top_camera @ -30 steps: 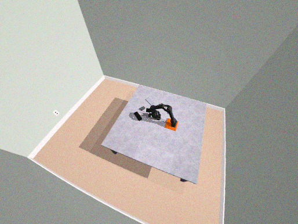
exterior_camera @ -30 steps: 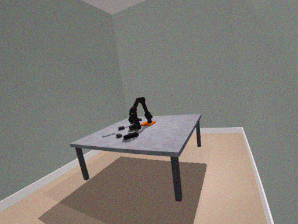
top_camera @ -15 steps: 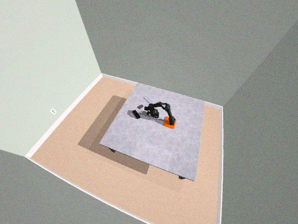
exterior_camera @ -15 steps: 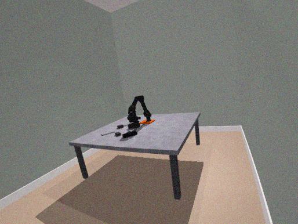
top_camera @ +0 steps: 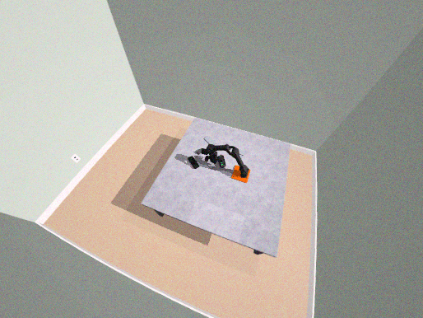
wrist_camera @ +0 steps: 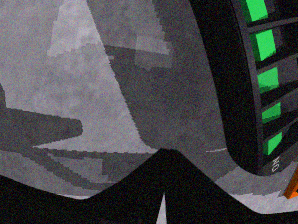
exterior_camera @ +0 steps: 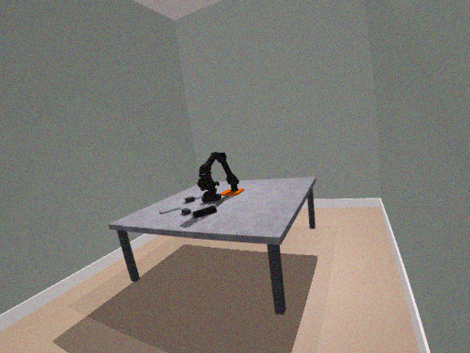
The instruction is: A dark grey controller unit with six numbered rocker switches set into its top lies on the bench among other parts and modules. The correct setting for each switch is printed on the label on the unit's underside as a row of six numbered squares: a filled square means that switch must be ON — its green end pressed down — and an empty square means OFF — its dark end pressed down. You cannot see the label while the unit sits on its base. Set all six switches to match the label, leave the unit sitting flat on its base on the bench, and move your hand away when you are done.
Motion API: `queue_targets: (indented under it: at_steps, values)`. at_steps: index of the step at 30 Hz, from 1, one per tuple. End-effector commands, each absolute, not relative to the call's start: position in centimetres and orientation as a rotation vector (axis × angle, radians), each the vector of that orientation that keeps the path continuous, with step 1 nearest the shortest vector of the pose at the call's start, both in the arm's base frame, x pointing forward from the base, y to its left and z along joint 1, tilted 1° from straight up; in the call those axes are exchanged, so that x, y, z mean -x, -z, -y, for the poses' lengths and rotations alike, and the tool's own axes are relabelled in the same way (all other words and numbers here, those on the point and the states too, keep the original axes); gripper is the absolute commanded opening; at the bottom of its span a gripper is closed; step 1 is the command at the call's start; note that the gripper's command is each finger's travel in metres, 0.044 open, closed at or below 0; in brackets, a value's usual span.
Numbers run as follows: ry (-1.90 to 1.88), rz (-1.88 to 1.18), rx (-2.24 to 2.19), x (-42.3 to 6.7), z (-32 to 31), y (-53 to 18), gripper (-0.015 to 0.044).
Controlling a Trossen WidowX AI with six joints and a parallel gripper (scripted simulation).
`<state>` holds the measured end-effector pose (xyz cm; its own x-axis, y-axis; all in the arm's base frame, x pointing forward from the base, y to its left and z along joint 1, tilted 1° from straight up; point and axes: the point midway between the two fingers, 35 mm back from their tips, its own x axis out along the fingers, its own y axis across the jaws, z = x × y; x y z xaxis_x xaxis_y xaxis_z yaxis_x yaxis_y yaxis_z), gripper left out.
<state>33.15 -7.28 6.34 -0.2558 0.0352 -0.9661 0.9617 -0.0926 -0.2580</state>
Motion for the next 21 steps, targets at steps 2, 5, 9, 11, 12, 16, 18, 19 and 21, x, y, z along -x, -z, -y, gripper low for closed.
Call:
queue_targets:
  at_steps: [2,5,9,11,12,16,18,19,21]
  values:
    - [1.475,-1.376,-1.159,-35.4,7.5,-8.2,0.0000]
    - [1.476,-1.377,-1.158,-35.7,7.5,-8.5,0.0000]
    - [1.387,-1.419,-1.054,-34.2,6.9,-8.5,0.0000]
    - [1.316,-1.450,-0.968,-33.0,6.5,-8.5,0.0000]
    - [1.281,-1.465,-0.925,-32.3,6.3,-8.5,0.0000]
    - [1.165,-1.512,-0.780,-30.1,5.6,-8.3,0.0000]
    - [1.159,-1.514,-0.773,-29.9,5.6,-8.3,0.0000]
    - [1.159,-1.514,-0.773,-29.9,5.6,-8.3,0.0000]
    - [1.159,-1.514,-0.773,-29.9,5.6,-8.3,0.0000]
